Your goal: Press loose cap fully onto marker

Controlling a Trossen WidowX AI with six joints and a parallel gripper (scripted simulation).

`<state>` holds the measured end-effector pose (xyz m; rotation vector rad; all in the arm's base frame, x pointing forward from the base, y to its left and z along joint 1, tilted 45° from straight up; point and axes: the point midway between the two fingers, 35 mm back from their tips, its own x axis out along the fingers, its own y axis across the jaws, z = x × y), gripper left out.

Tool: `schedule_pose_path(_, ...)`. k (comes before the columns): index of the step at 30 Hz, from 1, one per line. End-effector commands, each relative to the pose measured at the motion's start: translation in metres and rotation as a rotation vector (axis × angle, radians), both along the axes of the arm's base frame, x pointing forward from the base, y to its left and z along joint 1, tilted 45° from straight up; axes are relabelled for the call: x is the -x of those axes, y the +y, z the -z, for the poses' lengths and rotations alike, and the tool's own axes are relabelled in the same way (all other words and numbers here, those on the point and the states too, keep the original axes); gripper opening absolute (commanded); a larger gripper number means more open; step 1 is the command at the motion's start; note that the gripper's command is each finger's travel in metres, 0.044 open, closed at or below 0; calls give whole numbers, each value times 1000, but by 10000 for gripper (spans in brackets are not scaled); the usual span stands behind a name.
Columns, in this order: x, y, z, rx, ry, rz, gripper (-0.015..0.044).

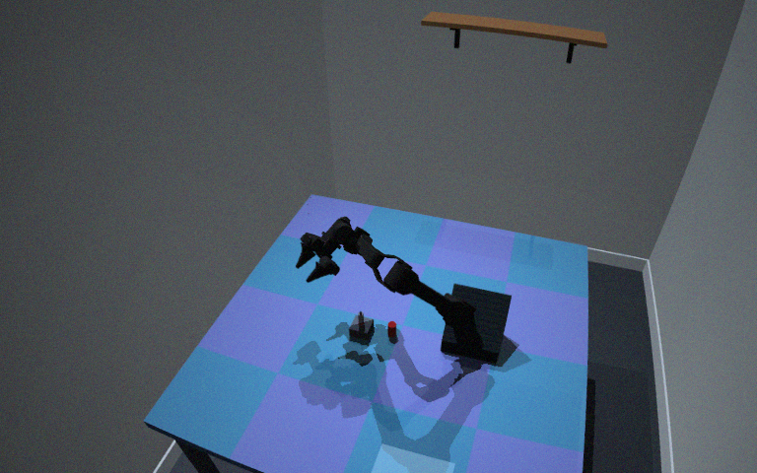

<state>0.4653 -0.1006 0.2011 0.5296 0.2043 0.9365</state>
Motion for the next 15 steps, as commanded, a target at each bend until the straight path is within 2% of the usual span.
schedule_pose_path(1,0,0,0,-4,4,3,374)
schedule_pose_path(6,-8,-8,10,-77,113,102,249)
schedule_pose_path(15,4,-10,64,-101,418,293,249)
